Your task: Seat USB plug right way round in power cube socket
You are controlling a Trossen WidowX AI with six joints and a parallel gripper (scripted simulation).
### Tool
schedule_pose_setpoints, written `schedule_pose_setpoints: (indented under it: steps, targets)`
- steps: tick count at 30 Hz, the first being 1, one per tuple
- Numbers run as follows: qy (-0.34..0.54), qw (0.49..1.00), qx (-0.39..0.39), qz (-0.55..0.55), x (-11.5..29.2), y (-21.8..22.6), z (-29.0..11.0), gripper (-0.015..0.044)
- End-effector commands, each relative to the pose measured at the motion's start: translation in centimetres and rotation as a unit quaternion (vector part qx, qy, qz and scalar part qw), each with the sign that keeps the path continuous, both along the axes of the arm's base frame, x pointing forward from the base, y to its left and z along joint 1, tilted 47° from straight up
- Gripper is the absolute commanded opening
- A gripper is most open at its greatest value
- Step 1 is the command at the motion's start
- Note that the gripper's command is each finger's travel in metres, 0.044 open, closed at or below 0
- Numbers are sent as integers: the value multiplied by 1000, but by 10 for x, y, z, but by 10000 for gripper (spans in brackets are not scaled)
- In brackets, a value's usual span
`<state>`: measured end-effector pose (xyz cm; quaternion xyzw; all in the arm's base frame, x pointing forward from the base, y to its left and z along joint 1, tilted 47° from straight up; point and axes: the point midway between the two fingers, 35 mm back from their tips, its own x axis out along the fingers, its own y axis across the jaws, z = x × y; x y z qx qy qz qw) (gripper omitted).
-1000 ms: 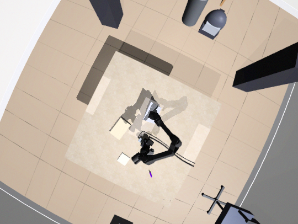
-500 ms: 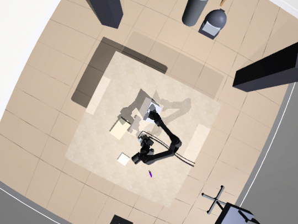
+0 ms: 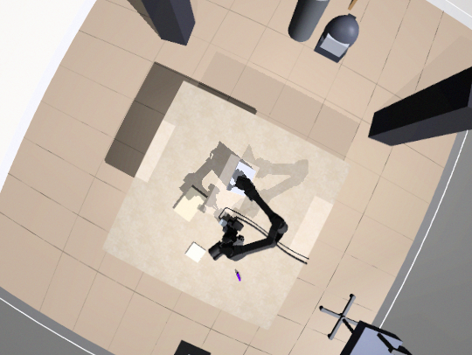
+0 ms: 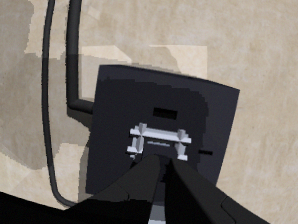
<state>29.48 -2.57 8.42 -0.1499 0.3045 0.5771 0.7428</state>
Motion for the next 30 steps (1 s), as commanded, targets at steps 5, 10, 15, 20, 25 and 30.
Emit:
schedule_pose_setpoints:
  steps: [5,10,15,20,25,30]
  targets:
    - [-1,1000,1,-2,1,1,0,0]
    - [-1,1000,1,-2,1,1,-1,0]
    - [-1,1000,1,-2,1,2,-1,0]
    - [-1,1000,1,-2,1,2,-1,0]
    - [-1,1000,1,-2,1,3,-2,0]
    - [-1,1000,1,-2,1,3,-2,0]
